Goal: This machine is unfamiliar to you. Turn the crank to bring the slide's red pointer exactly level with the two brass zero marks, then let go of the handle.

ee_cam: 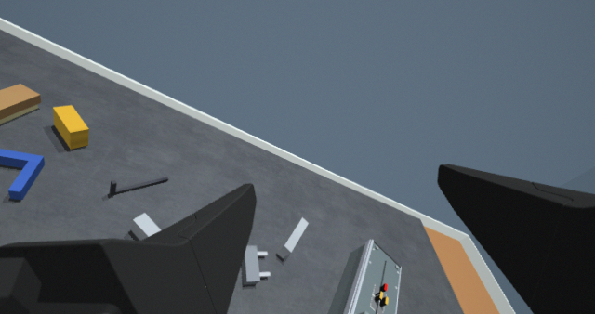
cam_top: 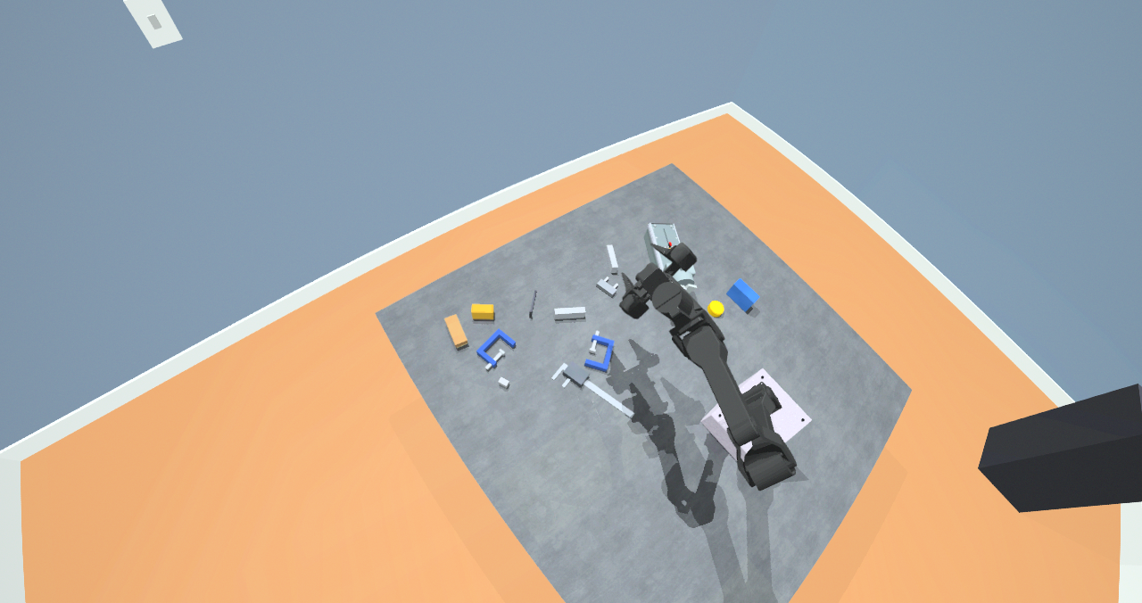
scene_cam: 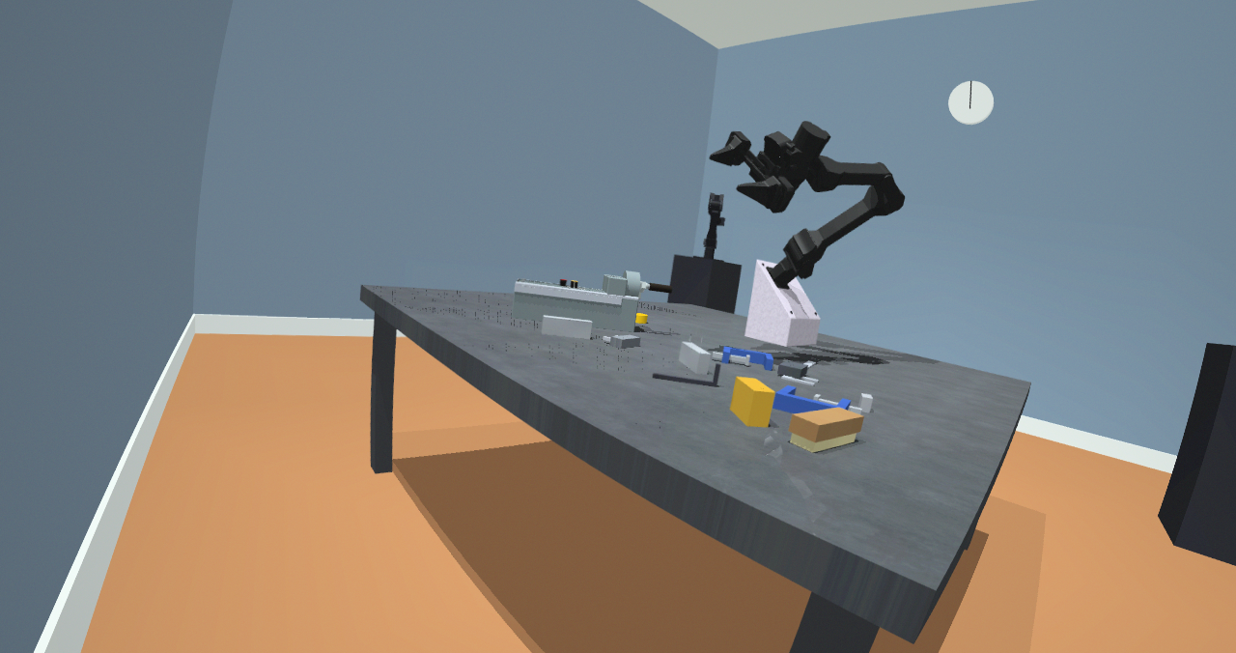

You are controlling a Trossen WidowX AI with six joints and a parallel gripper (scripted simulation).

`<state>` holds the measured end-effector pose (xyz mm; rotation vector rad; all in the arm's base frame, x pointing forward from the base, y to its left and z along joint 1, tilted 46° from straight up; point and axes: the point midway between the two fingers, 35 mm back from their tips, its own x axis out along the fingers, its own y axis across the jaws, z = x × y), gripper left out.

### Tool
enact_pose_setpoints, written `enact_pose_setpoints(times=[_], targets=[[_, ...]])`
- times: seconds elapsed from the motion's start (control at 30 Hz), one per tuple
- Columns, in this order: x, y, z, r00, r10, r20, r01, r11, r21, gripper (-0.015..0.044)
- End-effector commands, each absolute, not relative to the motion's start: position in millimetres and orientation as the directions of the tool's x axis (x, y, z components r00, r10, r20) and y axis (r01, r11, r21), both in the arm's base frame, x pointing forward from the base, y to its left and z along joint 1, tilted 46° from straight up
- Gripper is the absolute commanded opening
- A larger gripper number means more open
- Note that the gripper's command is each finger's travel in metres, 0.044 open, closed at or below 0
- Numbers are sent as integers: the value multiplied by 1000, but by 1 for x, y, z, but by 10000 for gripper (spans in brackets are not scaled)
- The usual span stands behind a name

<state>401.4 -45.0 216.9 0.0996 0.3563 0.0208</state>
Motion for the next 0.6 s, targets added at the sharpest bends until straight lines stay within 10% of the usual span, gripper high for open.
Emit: enact_pose_setpoints(times=[0.0, 0.57], targets=[[415, -58, 200, 915, 48, -401, 6, 991, 134, 440], [446, -110, 103, 785, 122, -607, 80, 952, 294, 440]])
